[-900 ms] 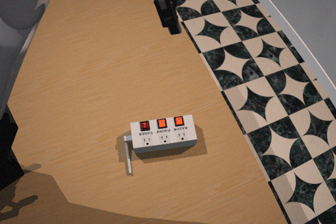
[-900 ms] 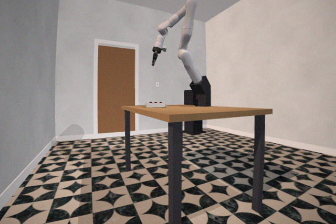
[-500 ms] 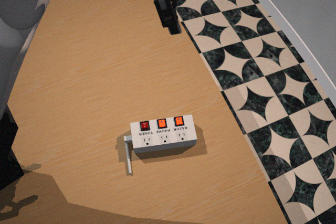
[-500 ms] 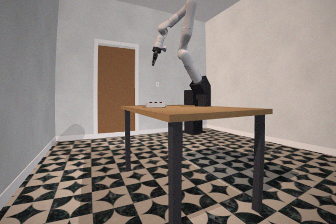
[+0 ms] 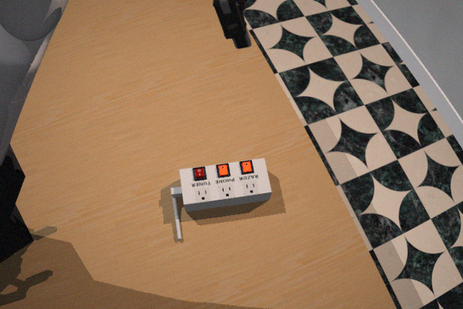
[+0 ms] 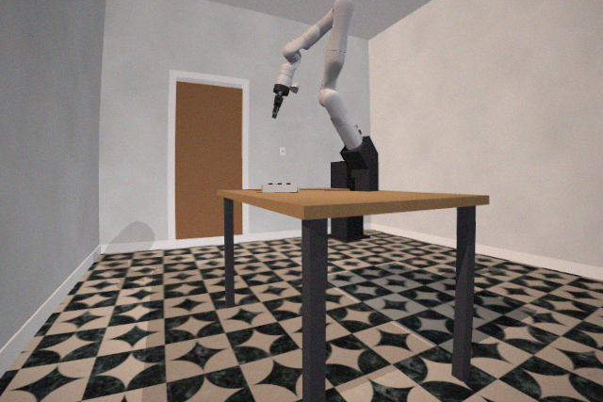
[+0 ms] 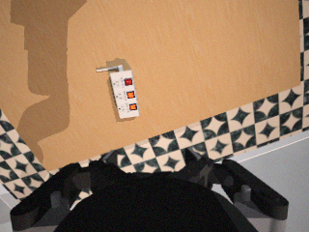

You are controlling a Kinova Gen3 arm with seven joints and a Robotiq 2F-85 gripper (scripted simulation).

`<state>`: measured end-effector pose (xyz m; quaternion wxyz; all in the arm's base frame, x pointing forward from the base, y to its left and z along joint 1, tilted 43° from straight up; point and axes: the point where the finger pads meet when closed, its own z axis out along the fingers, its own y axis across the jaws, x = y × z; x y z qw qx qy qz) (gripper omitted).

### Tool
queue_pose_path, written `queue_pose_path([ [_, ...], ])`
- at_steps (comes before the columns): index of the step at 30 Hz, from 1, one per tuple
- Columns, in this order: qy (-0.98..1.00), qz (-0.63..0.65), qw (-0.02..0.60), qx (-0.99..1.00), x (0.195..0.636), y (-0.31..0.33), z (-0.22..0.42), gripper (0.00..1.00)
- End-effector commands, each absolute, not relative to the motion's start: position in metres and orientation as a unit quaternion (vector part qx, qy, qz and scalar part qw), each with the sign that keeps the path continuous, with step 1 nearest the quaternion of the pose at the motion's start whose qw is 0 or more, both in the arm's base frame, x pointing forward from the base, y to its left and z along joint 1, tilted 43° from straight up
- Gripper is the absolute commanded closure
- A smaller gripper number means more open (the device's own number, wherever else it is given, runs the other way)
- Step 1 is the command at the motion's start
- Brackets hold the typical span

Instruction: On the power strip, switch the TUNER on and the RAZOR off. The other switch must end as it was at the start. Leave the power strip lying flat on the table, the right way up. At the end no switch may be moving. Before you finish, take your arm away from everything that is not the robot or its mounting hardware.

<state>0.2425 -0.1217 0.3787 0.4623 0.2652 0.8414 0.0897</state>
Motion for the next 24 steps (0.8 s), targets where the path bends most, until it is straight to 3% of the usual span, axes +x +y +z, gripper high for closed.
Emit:
queue_pose_path([
  [1, 0.842, 0.091, 0.463, 0.261, 0.243, -0.122, 0.379, 0.00],
  [24, 0.854, 0.085, 0.476, 0.191, 0.260, -0.144, 0.365, 0.00],
])
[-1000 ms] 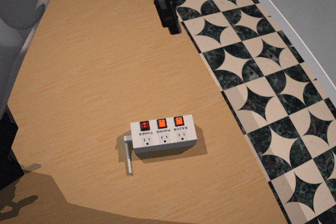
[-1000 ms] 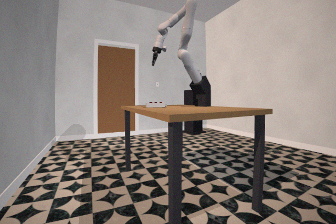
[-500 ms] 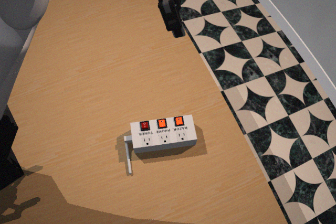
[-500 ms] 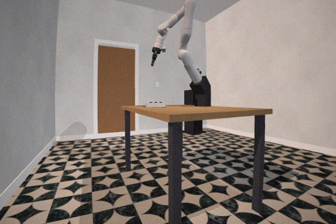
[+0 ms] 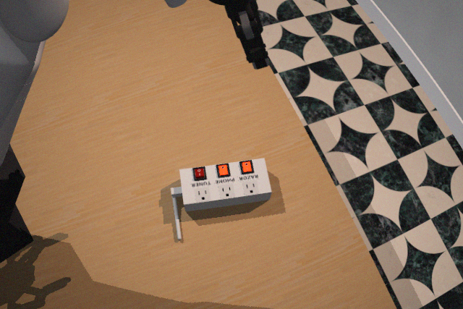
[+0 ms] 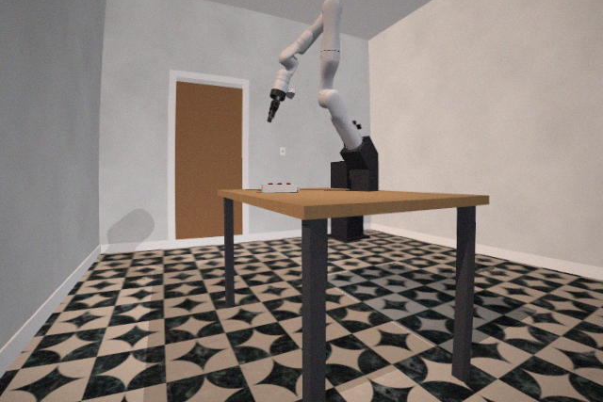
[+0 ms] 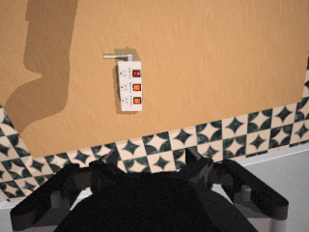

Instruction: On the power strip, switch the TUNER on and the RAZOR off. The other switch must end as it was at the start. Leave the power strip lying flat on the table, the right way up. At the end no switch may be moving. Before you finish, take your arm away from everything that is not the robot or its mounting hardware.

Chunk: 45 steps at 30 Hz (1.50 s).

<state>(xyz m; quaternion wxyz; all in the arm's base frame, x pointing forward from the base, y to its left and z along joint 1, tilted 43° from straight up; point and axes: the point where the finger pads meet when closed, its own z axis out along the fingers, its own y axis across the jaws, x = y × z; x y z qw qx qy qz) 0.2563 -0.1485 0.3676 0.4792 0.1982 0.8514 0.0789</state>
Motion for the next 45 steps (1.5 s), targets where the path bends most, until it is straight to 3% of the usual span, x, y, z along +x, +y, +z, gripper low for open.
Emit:
queue_pose_path([
  [1, 0.854, 0.085, 0.476, 0.191, 0.260, -0.144, 0.365, 0.00],
  [45, 0.862, 0.079, 0.476, 0.154, 0.272, -0.153, 0.353, 0.00],
])
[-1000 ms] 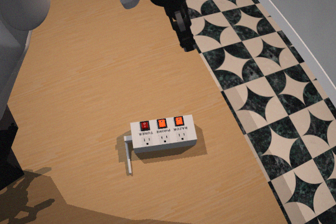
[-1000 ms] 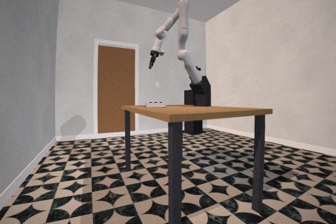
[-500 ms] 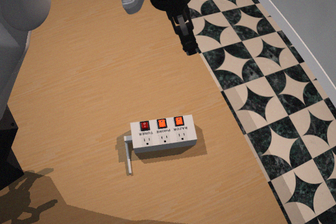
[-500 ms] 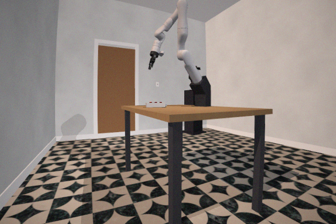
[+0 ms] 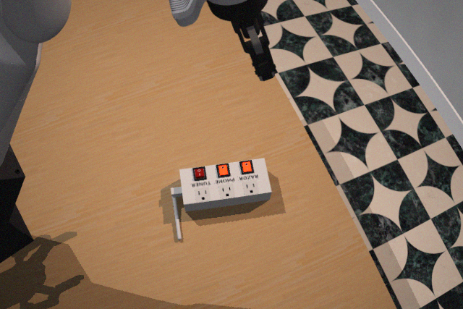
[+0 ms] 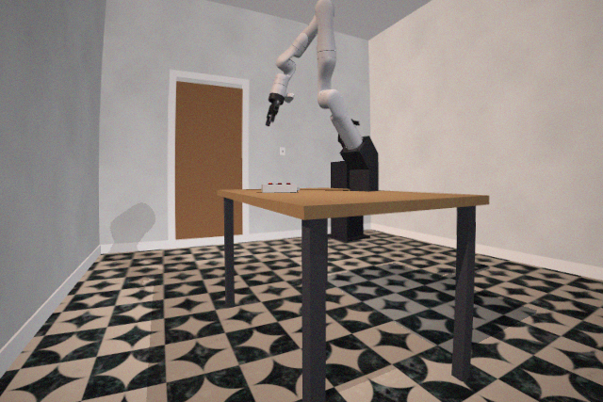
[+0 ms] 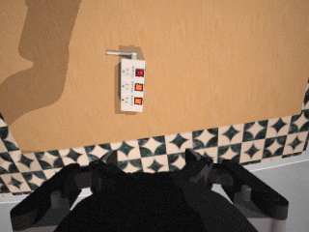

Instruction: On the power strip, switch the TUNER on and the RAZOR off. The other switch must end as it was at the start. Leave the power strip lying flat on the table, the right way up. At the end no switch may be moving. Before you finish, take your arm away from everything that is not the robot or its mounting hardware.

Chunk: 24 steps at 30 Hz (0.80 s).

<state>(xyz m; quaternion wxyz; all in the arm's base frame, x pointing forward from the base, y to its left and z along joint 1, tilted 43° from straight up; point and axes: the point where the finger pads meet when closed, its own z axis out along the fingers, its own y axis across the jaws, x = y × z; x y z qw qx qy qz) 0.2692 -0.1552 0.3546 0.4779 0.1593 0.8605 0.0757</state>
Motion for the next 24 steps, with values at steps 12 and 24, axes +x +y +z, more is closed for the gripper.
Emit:
queue_pose_path([
  [12, 0.864, 0.077, 0.476, 0.146, 0.2745, -0.1551, 0.3495, 0.00],
  [24, 0.866, 0.075, 0.475, 0.137, 0.2774, -0.1568, 0.3461, 0.00],
])
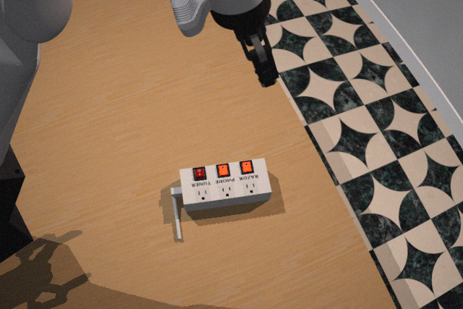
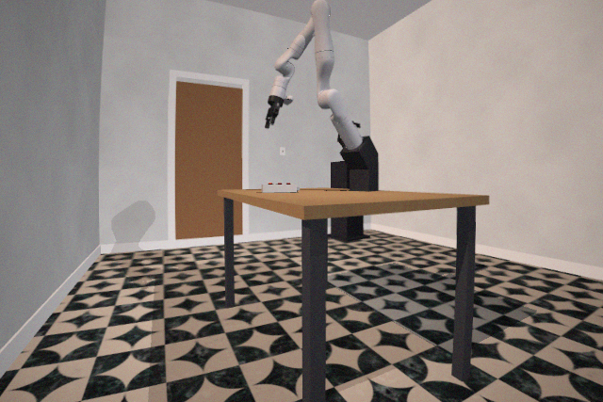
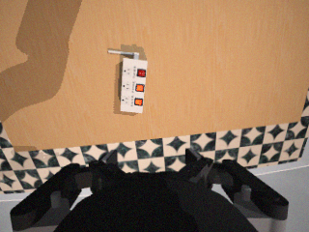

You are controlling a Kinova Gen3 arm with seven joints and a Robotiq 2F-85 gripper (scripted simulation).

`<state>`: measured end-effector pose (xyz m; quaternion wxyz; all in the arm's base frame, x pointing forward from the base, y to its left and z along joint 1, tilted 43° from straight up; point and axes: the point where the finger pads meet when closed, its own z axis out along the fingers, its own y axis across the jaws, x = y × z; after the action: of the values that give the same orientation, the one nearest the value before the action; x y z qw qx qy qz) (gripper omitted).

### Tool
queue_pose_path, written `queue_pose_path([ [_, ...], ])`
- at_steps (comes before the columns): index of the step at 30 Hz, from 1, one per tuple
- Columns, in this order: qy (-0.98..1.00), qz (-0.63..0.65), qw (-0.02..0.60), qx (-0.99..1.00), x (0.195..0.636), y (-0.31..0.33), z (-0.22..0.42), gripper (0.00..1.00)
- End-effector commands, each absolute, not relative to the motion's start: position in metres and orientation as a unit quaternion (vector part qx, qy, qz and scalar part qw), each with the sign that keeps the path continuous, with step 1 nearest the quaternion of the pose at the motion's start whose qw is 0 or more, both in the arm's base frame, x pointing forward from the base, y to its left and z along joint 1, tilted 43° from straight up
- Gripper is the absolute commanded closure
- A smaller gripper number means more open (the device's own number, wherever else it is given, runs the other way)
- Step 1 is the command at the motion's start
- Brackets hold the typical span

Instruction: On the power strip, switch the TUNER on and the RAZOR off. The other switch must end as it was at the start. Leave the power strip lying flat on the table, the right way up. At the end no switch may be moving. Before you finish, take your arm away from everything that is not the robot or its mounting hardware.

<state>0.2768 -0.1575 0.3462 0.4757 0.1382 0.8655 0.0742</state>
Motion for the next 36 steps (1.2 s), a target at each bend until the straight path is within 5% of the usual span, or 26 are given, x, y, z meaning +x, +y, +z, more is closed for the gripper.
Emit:
queue_pose_path([
  [1, 0.866, 0.075, 0.475, 0.137, 0.277, -0.157, 0.346, 0.00],
  [36, 0.874, 0.065, 0.471, 0.099, 0.290, -0.162, 0.330, 0.00],
])
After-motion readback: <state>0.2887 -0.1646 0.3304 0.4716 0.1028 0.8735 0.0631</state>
